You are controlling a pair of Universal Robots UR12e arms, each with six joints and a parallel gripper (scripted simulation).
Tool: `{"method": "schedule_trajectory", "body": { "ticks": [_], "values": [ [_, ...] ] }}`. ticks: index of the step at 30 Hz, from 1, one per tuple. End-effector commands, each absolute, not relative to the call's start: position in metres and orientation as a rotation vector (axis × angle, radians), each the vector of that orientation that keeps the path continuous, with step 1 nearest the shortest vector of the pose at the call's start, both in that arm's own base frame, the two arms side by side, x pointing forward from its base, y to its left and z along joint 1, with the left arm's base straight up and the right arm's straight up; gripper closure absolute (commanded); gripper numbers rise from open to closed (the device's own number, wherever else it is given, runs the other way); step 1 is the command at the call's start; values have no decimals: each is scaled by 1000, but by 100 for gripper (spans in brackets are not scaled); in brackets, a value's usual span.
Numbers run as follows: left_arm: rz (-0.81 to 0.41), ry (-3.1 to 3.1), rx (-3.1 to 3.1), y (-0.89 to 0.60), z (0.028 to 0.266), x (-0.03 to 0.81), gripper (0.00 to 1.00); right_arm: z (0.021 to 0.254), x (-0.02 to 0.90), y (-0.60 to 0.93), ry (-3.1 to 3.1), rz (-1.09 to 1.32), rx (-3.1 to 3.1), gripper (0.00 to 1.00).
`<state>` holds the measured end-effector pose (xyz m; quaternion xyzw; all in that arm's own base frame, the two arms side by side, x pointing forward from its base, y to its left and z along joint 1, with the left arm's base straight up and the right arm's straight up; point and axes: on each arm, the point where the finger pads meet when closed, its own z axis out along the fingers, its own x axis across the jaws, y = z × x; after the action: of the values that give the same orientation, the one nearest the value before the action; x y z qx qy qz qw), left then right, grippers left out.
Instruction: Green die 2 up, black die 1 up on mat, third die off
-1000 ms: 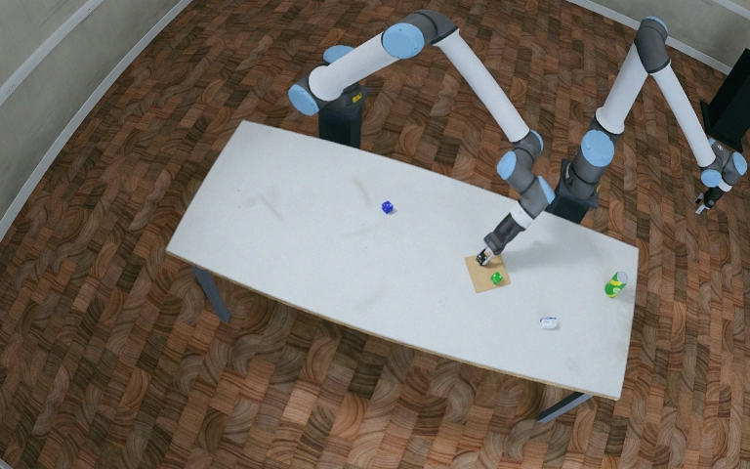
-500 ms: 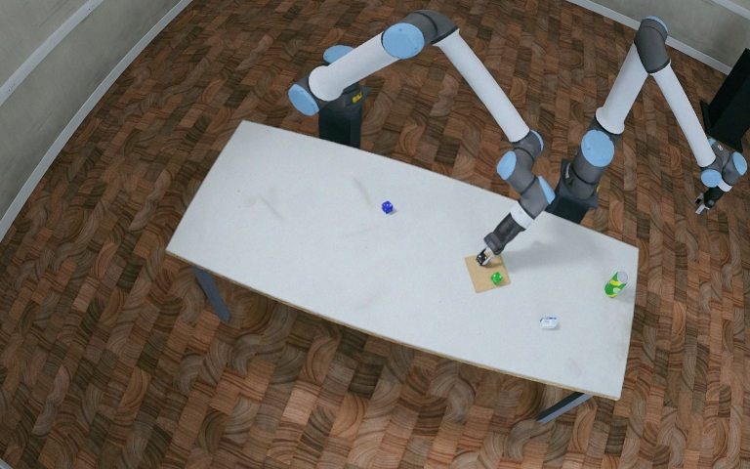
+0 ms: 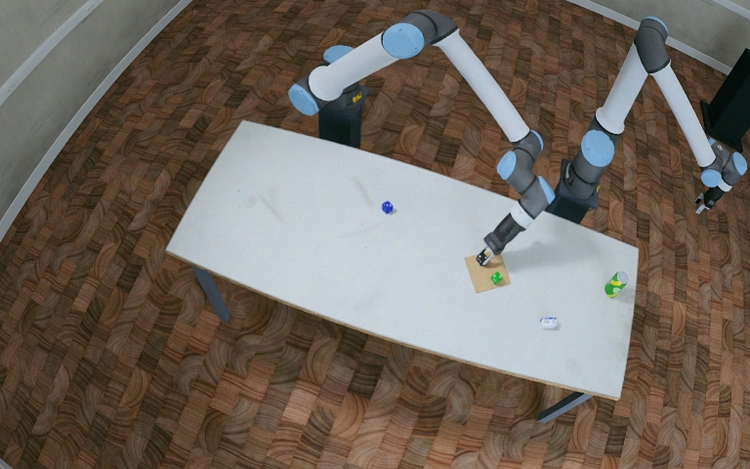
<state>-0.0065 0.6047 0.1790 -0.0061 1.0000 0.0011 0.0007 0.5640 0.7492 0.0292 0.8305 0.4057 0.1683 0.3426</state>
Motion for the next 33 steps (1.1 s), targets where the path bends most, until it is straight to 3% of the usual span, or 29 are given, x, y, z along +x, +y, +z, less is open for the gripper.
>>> {"method": "schedule_trajectory", "body": {
  "ticks": [1, 9, 19, 33],
  "values": [
    [0, 3141, -22, 604, 177, -9, 0, 28, 563, 748, 1055, 437, 2156, 43],
    [0, 3141, -22, 604, 177, -9, 0, 38, 563, 748, 1055, 437, 2156, 43],
    [0, 3141, -22, 604, 177, -9, 0, 78, 563, 748, 1055, 437, 2156, 43],
    [0, 3141, -22, 604, 177, -9, 0, 97, 563, 748, 1055, 437, 2156, 43]
  ]
}}
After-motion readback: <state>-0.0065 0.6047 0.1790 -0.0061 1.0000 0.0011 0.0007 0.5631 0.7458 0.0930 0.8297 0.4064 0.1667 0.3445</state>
